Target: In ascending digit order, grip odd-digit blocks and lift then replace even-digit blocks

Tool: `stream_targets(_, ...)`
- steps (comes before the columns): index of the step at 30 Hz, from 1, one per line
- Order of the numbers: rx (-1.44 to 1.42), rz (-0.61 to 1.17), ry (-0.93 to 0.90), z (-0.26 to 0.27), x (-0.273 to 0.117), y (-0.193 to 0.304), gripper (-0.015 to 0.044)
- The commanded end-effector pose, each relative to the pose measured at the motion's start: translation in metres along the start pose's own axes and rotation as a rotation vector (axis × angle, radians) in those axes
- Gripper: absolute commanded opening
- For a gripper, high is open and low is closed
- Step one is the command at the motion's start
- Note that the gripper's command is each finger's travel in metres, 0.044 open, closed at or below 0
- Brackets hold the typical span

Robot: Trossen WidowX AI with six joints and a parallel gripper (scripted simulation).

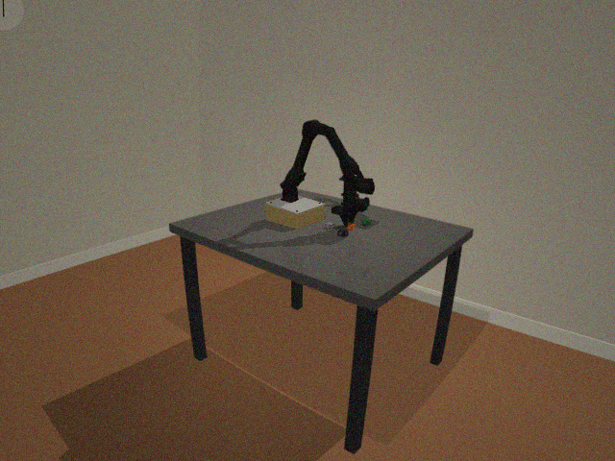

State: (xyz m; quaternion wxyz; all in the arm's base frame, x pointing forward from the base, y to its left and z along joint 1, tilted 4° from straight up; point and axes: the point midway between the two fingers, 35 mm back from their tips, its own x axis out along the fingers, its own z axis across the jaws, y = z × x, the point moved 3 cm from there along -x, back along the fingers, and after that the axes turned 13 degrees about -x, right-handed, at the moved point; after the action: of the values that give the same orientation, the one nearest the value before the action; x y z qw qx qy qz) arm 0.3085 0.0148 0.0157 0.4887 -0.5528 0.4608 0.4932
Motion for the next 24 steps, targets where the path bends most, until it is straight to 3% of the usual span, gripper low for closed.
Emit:
stream_targets(1, -0.003, -0.001, 0.003, 0.0, 0.0, 0.0, 0.012)
stream_targets(24, -0.003, -0.002, 0.003, 0.0, -0.013, 0.0, 0.012)
